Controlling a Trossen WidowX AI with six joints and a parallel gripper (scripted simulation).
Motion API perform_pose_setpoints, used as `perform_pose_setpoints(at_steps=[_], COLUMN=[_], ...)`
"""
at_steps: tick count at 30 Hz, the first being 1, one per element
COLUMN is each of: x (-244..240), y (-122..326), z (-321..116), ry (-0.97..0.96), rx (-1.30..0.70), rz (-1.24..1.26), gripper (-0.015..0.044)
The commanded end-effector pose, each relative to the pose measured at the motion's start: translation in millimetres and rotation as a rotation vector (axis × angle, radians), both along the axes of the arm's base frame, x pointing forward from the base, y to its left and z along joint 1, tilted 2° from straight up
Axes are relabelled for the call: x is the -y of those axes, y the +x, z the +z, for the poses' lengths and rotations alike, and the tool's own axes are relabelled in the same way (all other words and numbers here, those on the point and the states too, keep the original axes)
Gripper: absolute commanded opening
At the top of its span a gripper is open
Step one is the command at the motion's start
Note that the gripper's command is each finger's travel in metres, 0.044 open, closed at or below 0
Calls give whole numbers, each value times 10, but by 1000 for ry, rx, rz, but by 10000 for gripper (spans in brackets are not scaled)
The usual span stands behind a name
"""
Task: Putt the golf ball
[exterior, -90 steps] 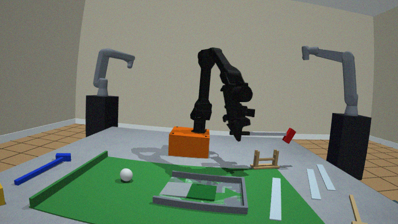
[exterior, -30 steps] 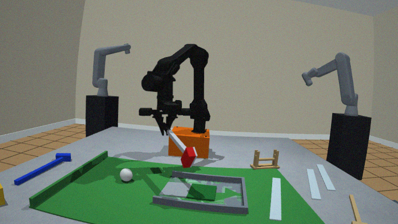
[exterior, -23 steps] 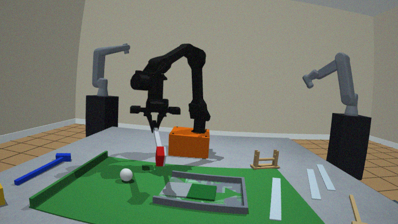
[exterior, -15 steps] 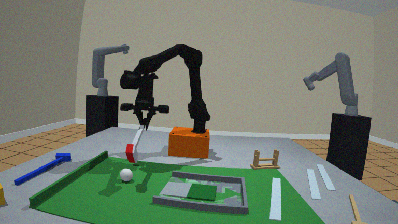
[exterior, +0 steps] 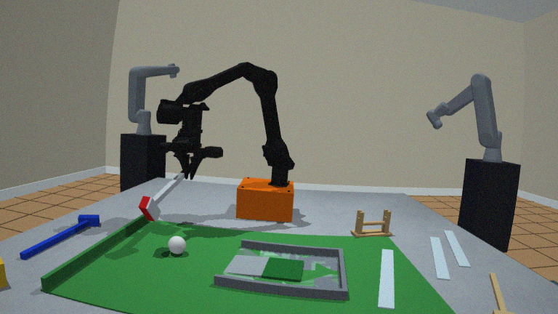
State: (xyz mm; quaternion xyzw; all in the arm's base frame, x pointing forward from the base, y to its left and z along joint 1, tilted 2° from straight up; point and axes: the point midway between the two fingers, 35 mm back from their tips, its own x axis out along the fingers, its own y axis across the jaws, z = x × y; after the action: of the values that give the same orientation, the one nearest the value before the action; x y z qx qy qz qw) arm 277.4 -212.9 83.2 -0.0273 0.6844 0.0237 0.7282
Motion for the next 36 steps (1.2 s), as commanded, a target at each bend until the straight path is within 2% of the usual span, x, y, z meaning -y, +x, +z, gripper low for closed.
perform_pose_setpoints(at_steps=[1,5,36], x=[5,-1,0], y=[-3,2,20], z=[-172,-346,-622], ry=[5,6,4], rx=[-7,-7,-6], rz=[-8,-8,-5], gripper=[0,0,0])
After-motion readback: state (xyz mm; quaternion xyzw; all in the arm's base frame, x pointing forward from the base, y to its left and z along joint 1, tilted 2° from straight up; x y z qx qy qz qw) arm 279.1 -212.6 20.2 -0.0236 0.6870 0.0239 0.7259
